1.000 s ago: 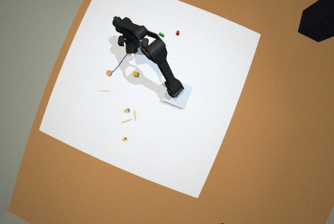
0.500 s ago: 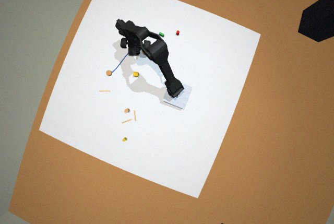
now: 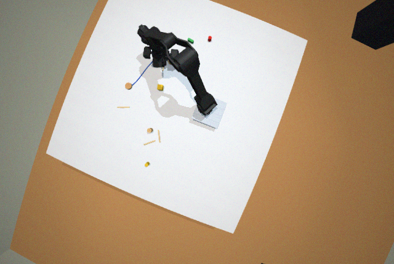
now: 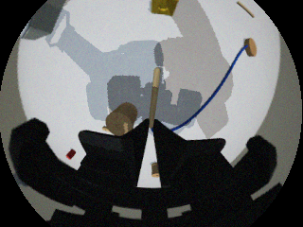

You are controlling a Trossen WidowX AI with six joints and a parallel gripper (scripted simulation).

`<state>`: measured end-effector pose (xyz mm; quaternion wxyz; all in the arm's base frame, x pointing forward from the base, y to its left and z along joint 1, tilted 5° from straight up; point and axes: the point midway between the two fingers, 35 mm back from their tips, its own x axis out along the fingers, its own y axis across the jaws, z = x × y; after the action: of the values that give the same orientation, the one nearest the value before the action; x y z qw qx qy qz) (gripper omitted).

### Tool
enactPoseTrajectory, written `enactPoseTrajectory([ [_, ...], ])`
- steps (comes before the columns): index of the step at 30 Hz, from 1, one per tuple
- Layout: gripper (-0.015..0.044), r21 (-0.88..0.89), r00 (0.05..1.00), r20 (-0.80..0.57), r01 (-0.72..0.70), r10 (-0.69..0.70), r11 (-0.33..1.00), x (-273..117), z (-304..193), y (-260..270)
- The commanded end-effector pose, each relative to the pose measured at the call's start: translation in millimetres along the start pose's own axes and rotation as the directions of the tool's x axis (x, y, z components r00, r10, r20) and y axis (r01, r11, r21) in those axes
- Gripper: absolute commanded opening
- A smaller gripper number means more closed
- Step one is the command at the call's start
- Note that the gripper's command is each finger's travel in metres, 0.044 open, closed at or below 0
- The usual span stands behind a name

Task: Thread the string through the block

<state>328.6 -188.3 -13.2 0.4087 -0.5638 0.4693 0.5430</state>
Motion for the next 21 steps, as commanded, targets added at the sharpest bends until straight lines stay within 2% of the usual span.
enactPoseTrajectory([
  [1, 0.0000, 0.001, 1.000, -0.004, -0.003, 0.003, 1.000, -0.3, 6.4, -0.8],
  [21, 0.0000, 0.001, 1.000, -0.002, -0.002, 0.002, 1.000, -1.1, 33.3, -2.9],
])
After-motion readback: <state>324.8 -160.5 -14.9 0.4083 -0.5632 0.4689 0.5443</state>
